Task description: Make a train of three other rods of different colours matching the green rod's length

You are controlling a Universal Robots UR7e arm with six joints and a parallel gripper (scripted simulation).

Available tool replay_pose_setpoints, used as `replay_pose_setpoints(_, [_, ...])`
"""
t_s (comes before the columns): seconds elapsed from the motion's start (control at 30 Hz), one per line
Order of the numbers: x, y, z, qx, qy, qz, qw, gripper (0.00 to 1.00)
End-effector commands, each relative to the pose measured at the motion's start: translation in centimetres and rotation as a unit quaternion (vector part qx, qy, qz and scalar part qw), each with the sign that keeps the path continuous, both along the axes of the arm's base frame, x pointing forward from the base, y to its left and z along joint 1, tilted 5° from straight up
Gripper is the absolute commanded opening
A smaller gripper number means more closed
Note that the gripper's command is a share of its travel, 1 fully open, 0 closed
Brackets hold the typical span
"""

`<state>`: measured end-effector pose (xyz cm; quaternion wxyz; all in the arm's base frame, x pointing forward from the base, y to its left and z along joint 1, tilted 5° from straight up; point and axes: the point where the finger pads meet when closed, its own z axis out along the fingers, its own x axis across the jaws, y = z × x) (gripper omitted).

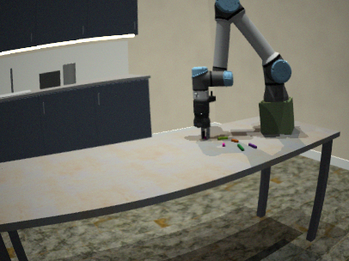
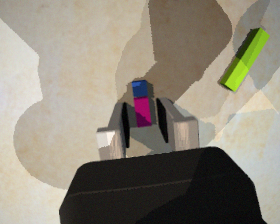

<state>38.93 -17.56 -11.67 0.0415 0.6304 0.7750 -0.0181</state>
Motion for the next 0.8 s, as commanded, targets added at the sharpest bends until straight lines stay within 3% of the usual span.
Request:
replay_pose_setpoints(0.0, [0.0,0.0,0.0,0.000,-0.001,0.000,1.000,0.54])
replay_pose_setpoints(0.5, [0.0,0.0,0.7,0.000,-0.001,0.000,1.000,0.54])
replay_pose_setpoints(0.77, [-0.1,0.2,3.3,0.000,-0.001,0.000,1.000,0.54])
